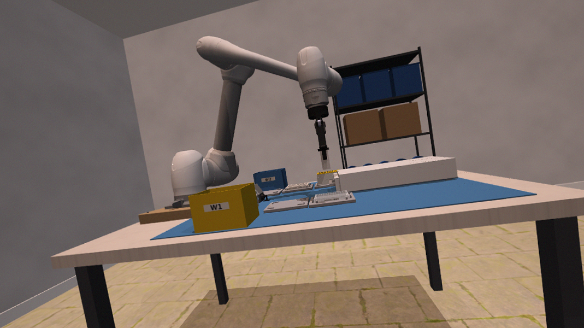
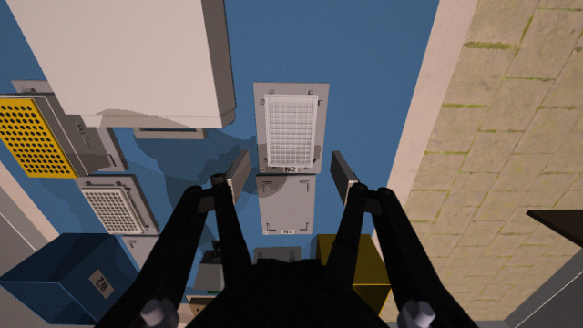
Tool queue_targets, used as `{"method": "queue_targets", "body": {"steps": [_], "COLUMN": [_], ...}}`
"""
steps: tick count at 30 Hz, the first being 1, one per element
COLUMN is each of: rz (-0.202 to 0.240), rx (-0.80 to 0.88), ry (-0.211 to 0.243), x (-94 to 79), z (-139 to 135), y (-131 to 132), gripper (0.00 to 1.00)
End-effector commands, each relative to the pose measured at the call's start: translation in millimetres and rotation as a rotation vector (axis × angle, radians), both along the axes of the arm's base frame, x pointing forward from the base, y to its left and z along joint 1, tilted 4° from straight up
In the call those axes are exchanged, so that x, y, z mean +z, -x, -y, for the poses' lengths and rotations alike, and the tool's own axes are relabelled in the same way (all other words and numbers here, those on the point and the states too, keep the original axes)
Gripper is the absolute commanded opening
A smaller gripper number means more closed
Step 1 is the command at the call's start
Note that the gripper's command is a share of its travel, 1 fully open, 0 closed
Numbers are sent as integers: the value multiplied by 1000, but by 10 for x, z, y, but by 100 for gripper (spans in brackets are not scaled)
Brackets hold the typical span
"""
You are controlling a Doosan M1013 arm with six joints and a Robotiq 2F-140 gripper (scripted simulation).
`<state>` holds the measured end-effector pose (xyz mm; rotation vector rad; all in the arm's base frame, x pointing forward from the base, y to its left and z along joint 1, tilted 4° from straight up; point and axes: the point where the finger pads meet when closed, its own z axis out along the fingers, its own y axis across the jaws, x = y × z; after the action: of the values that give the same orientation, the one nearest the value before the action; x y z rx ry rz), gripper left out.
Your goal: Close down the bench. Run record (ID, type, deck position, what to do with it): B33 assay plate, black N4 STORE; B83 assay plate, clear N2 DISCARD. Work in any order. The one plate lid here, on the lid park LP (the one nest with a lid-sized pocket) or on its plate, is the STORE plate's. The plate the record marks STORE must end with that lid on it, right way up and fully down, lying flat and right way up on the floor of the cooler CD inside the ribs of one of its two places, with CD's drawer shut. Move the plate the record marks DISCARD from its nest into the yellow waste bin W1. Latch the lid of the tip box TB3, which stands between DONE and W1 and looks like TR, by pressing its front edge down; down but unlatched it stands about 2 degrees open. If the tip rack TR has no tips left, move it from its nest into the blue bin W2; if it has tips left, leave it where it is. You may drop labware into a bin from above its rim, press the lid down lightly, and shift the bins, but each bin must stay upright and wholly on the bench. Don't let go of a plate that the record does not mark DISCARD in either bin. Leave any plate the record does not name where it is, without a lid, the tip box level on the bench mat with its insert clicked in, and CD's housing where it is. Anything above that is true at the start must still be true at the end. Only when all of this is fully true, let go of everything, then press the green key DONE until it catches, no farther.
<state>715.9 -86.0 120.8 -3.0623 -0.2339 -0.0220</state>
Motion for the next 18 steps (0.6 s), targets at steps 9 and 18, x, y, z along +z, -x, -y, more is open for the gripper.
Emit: {"method": "queue_targets", "body": {"steps": [9,18], "rz": [0,0], "rx": [0,0], "ry": [0,0], "x": [-151,-244], "z": [-11,-18], "y": [-1,-2], "gripper": [66,66]}}
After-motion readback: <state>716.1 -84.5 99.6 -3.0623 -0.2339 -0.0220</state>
